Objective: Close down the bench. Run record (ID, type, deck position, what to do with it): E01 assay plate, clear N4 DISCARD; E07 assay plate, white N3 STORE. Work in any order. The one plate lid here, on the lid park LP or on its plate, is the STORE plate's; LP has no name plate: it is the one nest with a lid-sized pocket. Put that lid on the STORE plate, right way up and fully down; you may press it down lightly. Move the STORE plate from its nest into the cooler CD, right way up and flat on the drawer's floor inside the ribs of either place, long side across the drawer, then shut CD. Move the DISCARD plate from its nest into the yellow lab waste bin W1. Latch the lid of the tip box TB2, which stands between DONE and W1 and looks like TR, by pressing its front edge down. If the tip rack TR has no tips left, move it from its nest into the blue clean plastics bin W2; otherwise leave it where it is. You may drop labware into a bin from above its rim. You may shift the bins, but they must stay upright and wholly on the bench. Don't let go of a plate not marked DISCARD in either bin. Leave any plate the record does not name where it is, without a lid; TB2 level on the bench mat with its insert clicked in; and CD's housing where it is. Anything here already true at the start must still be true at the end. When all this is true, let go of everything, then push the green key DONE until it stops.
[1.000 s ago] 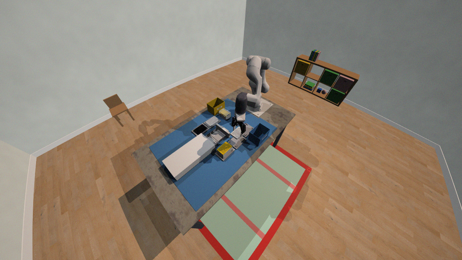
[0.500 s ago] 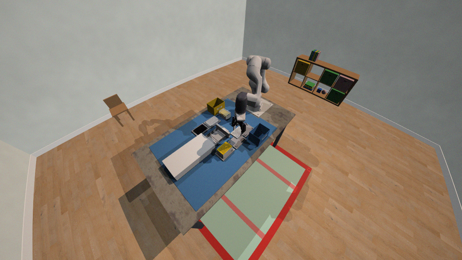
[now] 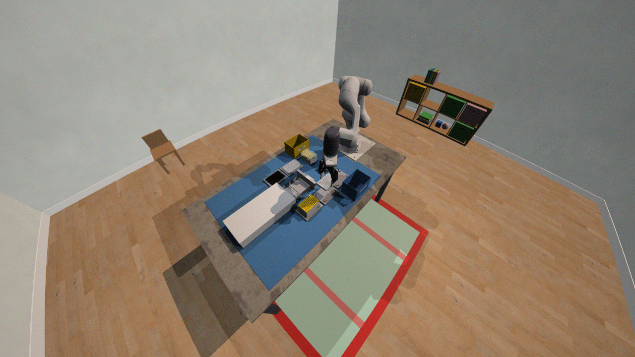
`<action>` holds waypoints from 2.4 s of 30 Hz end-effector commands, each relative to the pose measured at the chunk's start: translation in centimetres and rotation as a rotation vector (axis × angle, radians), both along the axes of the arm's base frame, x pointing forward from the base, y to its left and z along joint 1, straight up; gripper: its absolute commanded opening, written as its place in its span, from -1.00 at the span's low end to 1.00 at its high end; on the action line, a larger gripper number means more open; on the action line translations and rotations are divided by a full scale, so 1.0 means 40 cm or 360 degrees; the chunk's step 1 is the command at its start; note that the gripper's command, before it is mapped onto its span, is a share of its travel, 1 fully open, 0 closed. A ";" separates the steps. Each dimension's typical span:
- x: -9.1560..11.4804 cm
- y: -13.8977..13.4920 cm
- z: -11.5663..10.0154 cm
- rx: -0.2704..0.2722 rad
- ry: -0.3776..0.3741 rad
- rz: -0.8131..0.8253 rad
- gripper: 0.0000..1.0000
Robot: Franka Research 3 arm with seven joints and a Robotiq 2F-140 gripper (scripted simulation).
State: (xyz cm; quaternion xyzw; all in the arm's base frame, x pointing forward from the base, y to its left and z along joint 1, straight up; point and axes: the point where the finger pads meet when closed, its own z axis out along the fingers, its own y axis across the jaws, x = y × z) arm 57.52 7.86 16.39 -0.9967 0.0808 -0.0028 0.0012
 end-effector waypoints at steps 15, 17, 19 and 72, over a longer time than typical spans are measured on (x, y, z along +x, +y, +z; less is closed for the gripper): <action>0.002 -0.001 0.006 0.0002 -0.0003 0.0003 -1.00; 0.004 -0.007 0.006 0.0002 -0.0003 0.0056 -1.00; 0.008 -0.020 0.006 0.0001 -0.0004 0.0162 -1.00; 0.096 -0.321 0.006 -0.0015 -0.0009 0.2451 -1.00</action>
